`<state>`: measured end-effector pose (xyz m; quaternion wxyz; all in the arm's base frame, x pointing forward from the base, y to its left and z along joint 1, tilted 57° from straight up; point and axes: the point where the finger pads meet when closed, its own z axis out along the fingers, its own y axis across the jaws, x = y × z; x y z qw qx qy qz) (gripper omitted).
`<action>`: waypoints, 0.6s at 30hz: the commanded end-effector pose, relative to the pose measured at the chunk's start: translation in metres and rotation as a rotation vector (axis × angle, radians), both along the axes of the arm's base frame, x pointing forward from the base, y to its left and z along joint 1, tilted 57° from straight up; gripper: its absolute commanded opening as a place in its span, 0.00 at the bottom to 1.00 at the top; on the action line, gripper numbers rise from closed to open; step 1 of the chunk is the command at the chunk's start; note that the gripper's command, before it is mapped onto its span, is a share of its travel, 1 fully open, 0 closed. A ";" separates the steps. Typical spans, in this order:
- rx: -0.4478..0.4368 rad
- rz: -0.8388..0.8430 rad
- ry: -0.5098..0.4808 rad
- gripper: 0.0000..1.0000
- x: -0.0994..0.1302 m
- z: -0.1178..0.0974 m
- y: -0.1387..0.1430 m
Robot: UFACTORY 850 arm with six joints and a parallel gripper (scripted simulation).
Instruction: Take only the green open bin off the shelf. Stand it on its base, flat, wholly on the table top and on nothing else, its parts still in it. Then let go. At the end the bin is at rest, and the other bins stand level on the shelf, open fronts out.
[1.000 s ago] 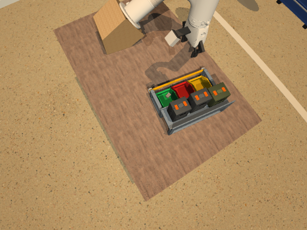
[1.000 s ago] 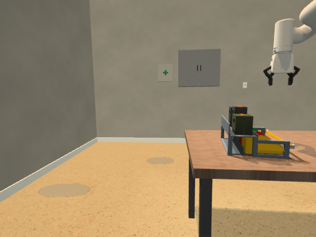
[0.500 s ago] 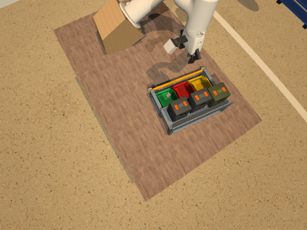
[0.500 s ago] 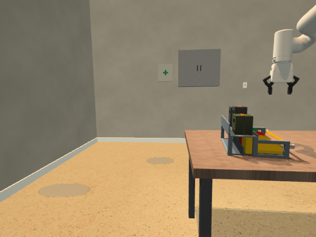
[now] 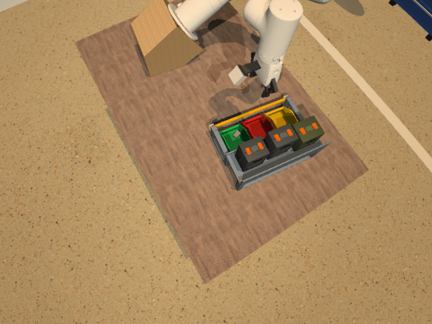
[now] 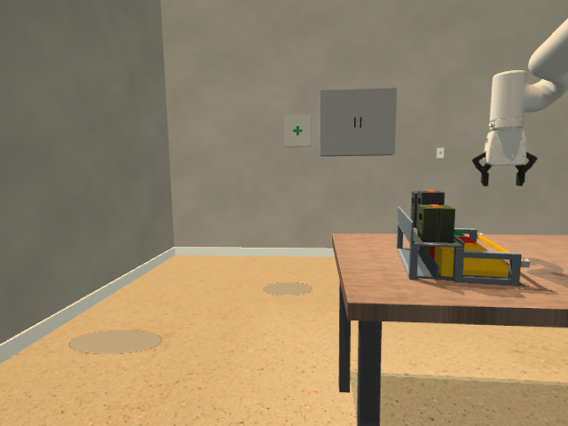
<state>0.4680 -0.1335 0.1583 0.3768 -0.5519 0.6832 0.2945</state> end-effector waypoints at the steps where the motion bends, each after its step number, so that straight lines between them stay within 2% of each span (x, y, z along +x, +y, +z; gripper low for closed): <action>1: -0.002 -0.003 -0.006 1.00 0.004 -0.004 0.005; 9: -0.002 -0.003 -0.006 1.00 0.004 -0.004 0.005; 14: -0.002 -0.003 -0.006 1.00 0.010 -0.022 0.032; 18: -0.002 -0.003 -0.006 1.00 0.010 -0.022 0.032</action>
